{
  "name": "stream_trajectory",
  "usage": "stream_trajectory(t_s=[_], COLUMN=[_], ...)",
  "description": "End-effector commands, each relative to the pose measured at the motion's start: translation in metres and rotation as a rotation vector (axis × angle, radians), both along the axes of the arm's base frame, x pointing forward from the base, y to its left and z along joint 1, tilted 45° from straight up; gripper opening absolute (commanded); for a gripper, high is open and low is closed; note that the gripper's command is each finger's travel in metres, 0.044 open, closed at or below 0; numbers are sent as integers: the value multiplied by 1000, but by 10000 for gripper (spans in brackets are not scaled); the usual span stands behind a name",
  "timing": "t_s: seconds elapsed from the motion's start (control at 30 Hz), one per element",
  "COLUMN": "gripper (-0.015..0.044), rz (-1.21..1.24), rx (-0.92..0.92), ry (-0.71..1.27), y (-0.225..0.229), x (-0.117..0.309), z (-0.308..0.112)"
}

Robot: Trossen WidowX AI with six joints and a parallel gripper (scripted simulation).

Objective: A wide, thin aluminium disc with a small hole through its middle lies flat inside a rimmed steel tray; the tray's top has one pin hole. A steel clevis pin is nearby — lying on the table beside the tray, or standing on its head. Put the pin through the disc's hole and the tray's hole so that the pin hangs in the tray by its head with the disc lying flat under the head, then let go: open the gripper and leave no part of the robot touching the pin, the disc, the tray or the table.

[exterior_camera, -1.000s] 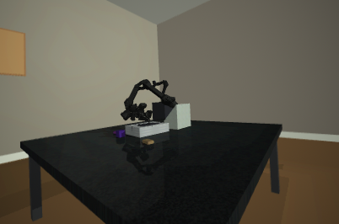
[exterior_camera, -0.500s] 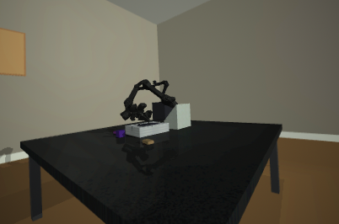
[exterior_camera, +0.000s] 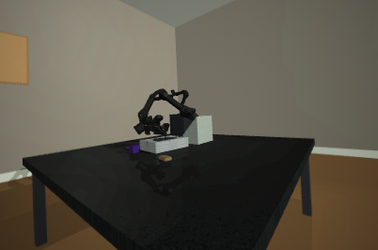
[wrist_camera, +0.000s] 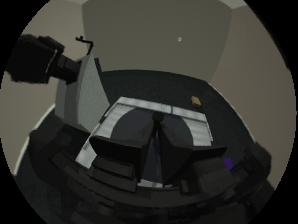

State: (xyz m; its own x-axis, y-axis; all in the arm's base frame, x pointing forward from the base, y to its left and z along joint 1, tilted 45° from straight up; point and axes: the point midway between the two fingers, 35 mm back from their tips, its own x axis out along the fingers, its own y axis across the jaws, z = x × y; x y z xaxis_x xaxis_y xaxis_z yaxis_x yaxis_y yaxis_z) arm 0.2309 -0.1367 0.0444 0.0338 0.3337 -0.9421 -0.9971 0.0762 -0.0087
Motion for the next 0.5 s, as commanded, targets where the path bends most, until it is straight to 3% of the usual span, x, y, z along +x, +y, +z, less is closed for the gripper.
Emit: stream_trajectory(t_s=[0.0,0.47], gripper=[0,0], rz=[-5,-5], rx=[-2,-2], ry=[-6,-6], y=[-1,-1], x=[3,5], z=[0,0])
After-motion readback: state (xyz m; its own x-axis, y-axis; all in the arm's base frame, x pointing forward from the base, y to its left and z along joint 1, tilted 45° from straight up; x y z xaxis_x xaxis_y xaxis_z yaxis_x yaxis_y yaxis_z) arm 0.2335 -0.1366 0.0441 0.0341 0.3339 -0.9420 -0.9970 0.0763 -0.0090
